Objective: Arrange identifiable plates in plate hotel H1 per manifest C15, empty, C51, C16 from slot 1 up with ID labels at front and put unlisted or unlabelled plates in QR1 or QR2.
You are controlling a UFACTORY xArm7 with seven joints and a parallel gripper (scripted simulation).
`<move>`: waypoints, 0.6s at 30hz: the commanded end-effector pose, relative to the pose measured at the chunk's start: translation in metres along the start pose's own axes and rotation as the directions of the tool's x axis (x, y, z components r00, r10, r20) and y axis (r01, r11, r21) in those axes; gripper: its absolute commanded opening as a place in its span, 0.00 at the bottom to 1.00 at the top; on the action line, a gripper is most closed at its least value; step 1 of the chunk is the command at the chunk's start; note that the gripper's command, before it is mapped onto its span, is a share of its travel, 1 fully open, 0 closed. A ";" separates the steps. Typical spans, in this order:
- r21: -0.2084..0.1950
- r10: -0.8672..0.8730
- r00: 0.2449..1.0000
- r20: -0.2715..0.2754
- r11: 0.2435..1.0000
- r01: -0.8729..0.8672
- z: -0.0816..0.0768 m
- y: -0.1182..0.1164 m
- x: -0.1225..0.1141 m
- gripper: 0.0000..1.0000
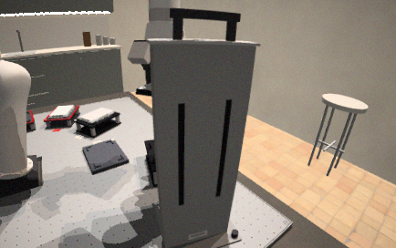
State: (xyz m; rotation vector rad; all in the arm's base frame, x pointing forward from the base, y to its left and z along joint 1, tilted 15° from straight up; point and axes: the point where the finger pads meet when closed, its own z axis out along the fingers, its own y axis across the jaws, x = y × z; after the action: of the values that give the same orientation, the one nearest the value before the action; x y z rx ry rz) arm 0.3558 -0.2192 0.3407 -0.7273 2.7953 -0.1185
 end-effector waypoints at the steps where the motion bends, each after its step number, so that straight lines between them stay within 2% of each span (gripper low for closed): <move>1: 0.000 -0.146 0.989 0.003 0.989 0.146 -0.002 -0.001 -0.001 0.00; 9: 0.000 -0.340 0.940 0.003 0.940 0.340 -0.002 -0.001 -0.001 0.00; 18: 0.001 -0.603 0.798 0.003 0.798 0.603 -0.002 0.000 -0.001 0.00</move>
State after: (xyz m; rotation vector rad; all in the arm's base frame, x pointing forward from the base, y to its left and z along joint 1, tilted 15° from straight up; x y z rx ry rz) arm 0.3558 -0.2192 0.3407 -1.4497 2.5272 -0.2117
